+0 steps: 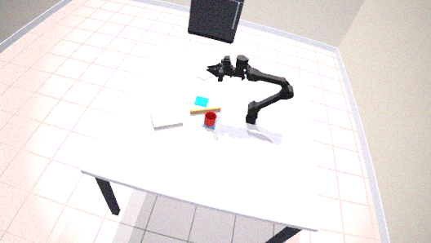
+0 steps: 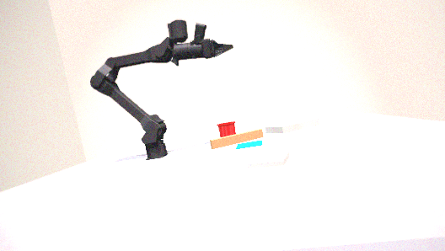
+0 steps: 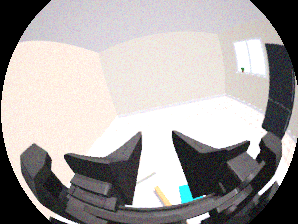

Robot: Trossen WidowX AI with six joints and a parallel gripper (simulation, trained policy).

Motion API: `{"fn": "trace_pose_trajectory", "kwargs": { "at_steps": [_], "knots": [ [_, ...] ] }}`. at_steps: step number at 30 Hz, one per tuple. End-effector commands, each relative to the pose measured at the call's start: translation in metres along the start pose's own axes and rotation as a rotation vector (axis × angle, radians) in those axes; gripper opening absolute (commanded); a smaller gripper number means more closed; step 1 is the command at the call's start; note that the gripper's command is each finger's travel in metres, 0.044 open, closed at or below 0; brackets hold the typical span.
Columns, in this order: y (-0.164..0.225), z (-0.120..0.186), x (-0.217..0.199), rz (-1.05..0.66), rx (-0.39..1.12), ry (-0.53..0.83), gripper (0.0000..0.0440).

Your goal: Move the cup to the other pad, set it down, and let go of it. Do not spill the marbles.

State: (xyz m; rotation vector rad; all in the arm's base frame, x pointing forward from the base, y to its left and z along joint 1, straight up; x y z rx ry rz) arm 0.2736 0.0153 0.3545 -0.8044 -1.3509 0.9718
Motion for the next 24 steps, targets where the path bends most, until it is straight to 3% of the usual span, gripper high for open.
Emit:
{"fn": "trace_pose_trajectory", "kwargs": {
  "at_steps": [1, 13, 24],
  "knots": [
    [0.001, -0.005, 0.005, -0.049, 0.049, -0.001, 0.0170],
    [0.001, -0.011, 0.018, -0.200, 0.174, 0.023, 0.0146],
    [0.004, -0.018, 0.030, -0.354, 0.297, 0.074, 0.0150]
  ]
}}
Point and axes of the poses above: the point midway between the two fingers, 35 mm back from their tips, its own z axis back along the fingers, its own x axis across the jaws, y = z × x, the point moved 4 cm from there along z, back along the fingers, and after that the axes turned 12 degrees about -z, right-handed, at the moved point
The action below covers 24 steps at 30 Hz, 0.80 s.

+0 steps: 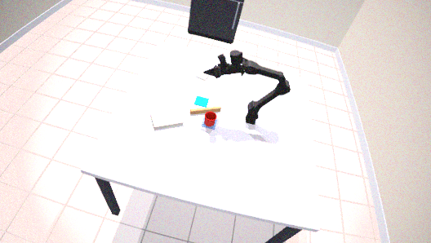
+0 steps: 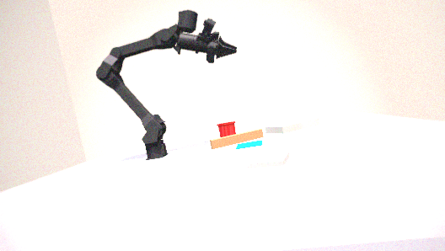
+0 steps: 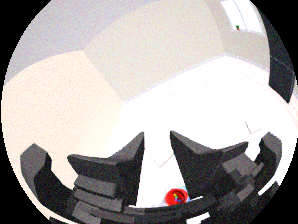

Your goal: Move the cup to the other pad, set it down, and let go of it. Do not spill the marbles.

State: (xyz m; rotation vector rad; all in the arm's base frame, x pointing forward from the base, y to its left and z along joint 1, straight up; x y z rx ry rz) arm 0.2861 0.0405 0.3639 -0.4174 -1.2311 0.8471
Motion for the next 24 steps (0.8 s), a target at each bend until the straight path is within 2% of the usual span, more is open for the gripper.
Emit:
{"fn": "trace_pose_trajectory", "kwargs": {
  "at_steps": [1, 24],
  "knots": [
    [0.004, -0.006, 0.004, -0.063, 0.056, 0.024, 0.0151],
    [0.026, -0.021, 0.021, -0.404, 0.288, 0.220, 0.0152]
  ]
}}
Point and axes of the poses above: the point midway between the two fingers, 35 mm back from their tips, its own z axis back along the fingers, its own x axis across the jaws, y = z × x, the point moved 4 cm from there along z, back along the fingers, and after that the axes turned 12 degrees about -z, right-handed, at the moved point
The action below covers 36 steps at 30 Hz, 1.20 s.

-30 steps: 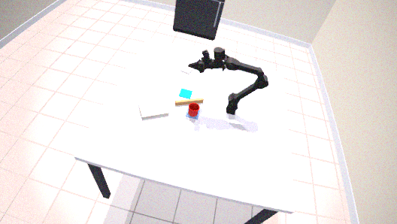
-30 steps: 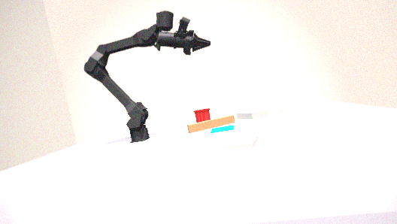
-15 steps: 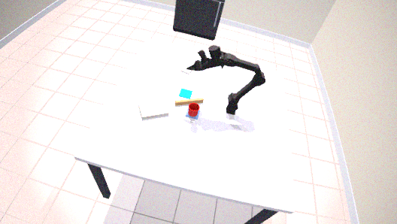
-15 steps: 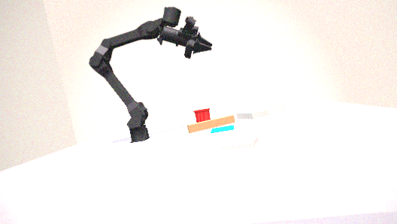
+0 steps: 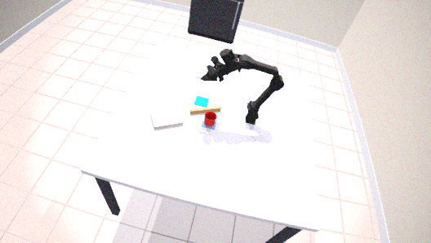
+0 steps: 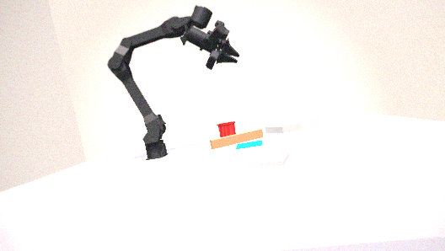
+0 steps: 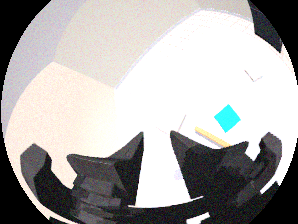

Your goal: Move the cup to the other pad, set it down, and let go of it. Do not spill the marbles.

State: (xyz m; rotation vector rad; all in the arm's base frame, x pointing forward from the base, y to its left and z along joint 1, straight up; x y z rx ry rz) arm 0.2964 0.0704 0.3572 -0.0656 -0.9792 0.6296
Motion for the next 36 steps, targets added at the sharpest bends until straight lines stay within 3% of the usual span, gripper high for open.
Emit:
{"fn": "trace_pose_trajectory", "kwargs": {
  "at_steps": [1, 27, 36],
  "knots": [
    [0.006, -0.007, 0.001, -0.063, 0.044, 0.050, 0.0152],
    [0.038, -0.031, -0.016, -0.337, 0.173, 0.409, 0.0120],
    [0.048, -0.040, -0.034, -0.373, 0.185, 0.559, 0.0134]
  ]
}}
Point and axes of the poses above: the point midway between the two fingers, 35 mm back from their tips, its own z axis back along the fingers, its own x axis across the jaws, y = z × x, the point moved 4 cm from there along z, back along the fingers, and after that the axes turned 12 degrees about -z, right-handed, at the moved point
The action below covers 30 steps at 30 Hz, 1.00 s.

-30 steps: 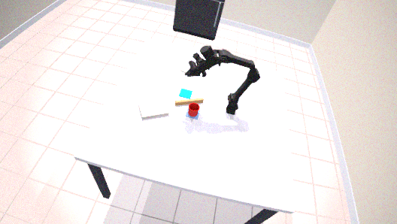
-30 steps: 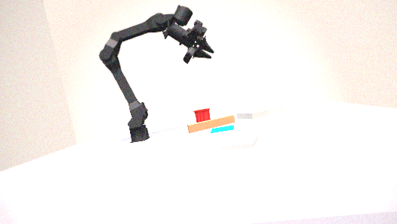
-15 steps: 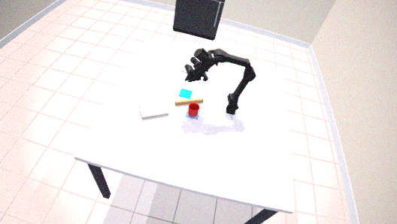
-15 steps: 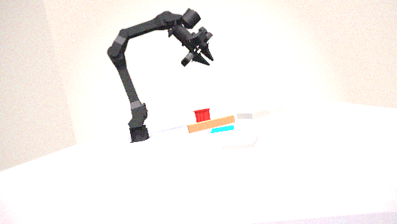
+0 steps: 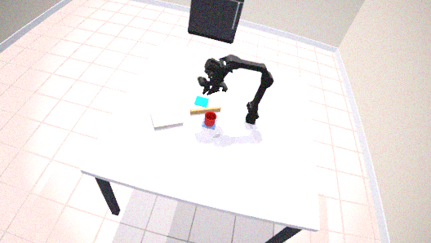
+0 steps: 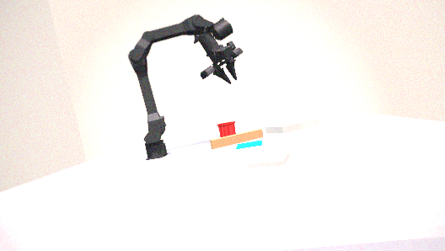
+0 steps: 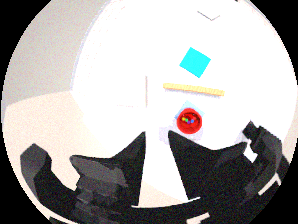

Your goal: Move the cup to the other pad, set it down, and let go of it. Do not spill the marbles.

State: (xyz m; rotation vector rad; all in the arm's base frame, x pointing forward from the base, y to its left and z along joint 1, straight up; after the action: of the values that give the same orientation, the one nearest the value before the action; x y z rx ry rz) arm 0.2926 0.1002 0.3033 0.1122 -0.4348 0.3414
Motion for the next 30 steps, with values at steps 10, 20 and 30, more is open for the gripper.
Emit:
{"fn": "trace_pose_trajectory", "kwargs": {
  "at_steps": [10, 20, 30],
  "knots": [
    [0.000, -0.027, -0.022, -0.058, -0.020, 0.221, 0.0128],
    [-0.001, -0.042, -0.038, -0.097, -0.048, 0.357, 0.0126],
    [-0.001, -0.056, -0.052, -0.131, -0.080, 0.438, 0.0136]
  ]
}}
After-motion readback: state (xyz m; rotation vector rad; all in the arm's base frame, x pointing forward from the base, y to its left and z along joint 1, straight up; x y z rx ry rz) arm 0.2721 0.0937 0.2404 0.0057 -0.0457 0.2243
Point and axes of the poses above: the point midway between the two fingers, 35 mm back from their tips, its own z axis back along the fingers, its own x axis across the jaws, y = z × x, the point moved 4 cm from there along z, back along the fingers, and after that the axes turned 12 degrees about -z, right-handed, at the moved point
